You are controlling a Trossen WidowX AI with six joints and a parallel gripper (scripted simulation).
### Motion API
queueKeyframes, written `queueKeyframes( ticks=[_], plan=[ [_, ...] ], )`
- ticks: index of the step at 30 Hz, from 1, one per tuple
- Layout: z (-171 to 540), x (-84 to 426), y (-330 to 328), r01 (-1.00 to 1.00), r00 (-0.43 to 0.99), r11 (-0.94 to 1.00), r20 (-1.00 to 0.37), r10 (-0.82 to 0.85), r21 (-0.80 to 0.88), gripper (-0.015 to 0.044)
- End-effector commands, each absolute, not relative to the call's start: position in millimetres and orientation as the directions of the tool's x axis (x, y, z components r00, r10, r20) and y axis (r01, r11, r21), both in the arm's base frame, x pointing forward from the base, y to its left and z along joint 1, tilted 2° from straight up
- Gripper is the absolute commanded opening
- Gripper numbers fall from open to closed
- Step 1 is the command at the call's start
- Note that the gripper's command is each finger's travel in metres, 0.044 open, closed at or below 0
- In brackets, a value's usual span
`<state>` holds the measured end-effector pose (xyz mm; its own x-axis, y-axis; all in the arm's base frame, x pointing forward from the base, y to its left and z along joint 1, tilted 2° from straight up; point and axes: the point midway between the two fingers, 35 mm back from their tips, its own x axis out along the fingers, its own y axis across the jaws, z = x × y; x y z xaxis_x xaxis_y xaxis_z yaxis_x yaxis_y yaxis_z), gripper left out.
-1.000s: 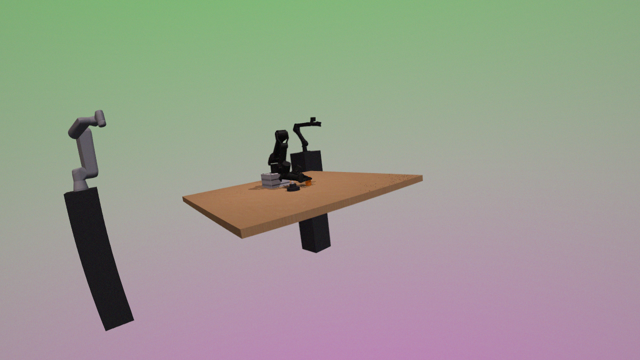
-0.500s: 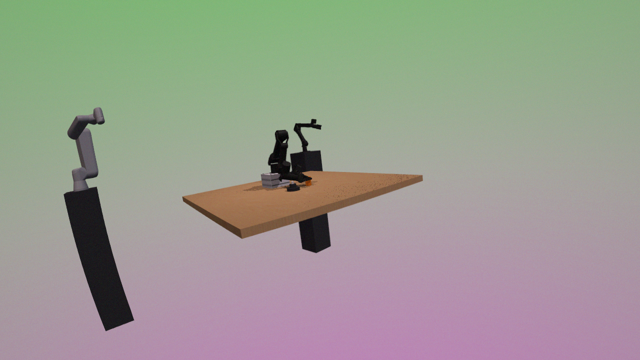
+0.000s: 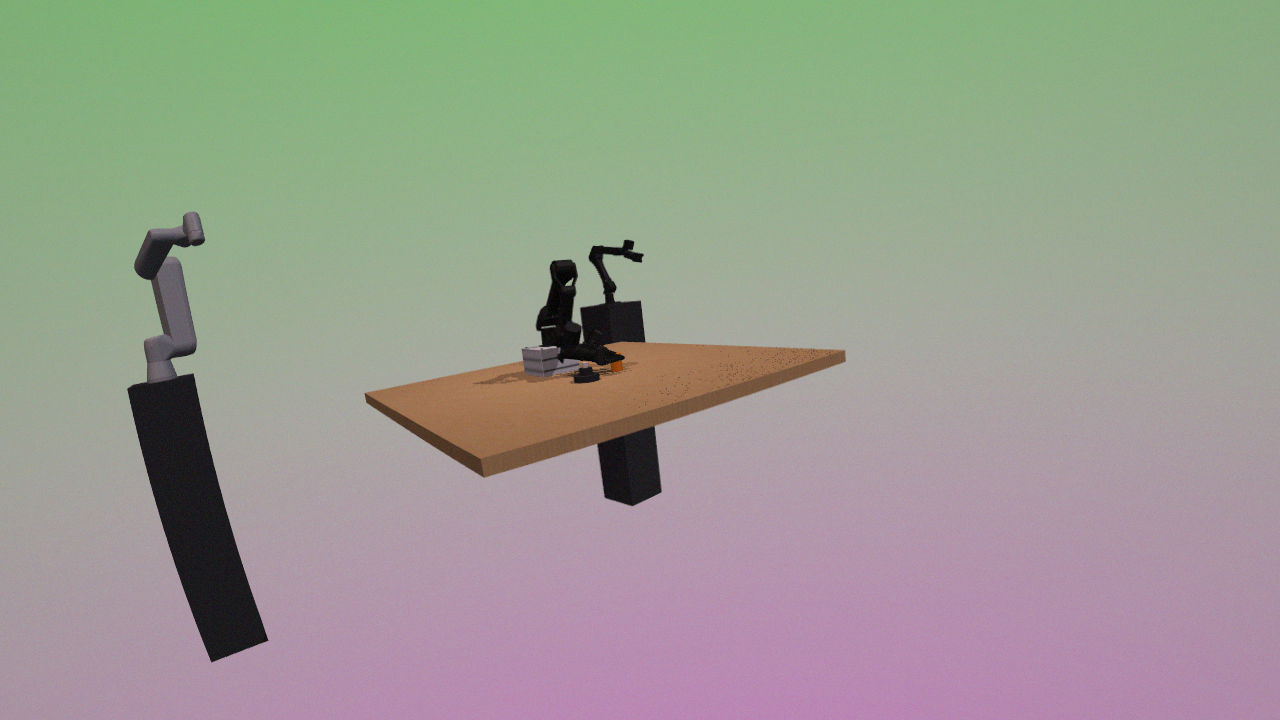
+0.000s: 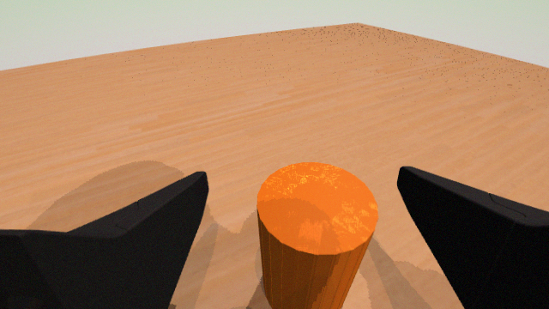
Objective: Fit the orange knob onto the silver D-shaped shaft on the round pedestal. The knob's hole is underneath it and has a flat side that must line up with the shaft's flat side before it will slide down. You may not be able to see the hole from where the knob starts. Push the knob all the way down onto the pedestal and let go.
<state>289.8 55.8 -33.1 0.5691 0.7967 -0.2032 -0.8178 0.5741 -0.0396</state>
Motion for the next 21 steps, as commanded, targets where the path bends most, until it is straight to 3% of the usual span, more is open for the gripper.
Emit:
queueKeyframes(
  ticks=[1, 16, 21],
  plan=[
    [-23.4, 292.0, 55.0, -0.818, 0.569, 0.574, -0.202, 0.797, -0.040, 0.0440],
    [45.7, 290.6, 53.7, -0.816, 0.571, 0.577, -0.210, 0.794, -0.038, 0.0440],
    [26.6, 328.4, 56.7, -0.769, 0.562, 0.637, -0.425, 0.709, 0.046, 0.0440]
  ],
)
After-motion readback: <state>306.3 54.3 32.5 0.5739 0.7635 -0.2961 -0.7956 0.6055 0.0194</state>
